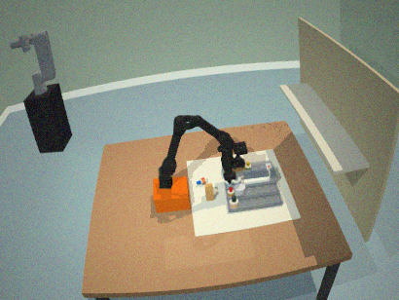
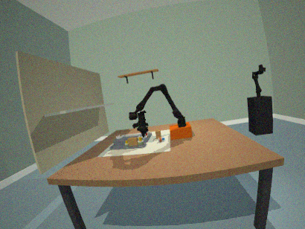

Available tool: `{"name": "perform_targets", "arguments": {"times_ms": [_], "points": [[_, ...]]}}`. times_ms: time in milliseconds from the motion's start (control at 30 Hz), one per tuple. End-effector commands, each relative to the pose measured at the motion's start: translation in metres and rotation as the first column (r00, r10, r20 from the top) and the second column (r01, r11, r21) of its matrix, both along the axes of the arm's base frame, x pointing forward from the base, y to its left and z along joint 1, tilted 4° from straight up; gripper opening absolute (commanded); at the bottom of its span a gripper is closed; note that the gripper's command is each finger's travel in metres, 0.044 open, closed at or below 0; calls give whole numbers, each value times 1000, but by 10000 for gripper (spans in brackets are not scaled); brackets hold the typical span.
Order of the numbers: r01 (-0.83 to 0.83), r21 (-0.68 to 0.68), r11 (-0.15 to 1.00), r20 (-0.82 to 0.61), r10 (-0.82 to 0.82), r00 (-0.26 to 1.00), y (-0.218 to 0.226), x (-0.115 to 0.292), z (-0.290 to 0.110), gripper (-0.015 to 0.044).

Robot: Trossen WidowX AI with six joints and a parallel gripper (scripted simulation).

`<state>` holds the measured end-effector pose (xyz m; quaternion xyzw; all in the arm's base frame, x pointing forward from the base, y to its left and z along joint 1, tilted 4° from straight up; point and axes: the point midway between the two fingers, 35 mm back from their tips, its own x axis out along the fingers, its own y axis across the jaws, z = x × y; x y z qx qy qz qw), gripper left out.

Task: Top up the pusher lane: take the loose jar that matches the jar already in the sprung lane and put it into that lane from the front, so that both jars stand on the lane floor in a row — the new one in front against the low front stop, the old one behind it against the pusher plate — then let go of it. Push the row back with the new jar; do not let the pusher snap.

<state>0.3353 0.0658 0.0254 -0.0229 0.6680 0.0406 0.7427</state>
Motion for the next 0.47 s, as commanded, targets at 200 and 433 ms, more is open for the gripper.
{"name": "perform_targets", "arguments": {"times_ms": [200,433], "points": [[2,-2,1000,-4,-2,1000,-2,-22,1,297],[2,-2,1000,-6,-2,1000,-3,-46,-1,297]]}}
